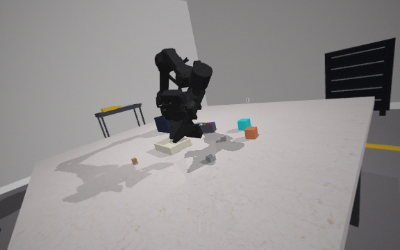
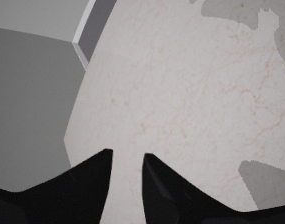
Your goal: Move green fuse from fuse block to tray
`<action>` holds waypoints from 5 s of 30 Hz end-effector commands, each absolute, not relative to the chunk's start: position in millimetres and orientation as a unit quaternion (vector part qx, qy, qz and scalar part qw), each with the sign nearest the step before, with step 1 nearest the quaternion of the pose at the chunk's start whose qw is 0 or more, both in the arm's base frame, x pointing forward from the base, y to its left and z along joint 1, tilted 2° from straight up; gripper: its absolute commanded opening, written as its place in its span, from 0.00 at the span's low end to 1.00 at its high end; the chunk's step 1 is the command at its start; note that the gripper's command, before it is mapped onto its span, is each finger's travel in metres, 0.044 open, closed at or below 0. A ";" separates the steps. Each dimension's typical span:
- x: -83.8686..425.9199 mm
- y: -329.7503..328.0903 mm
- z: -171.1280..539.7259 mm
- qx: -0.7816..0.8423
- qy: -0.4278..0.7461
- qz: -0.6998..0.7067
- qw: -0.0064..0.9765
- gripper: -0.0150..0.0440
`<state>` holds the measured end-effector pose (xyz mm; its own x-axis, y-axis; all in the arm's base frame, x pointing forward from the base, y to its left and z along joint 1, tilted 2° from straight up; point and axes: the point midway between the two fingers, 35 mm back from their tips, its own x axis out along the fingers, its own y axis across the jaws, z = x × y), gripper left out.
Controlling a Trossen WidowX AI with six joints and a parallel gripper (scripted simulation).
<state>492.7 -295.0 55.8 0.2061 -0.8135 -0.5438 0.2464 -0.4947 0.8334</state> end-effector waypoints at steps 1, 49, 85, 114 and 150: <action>484.4 -247.2 50.5 0.619 -0.088 -0.601 0.498 0.36; 293.5 8.0 10.0 0.423 0.573 -0.394 0.580 0.36; 294.2 8.9 -10.8 0.423 0.574 -0.394 0.580 0.36; 294.1 8.2 -6.6 0.423 0.573 -0.396 0.580 0.25; 294.1 7.9 11.0 0.423 0.573 -0.395 0.580 0.25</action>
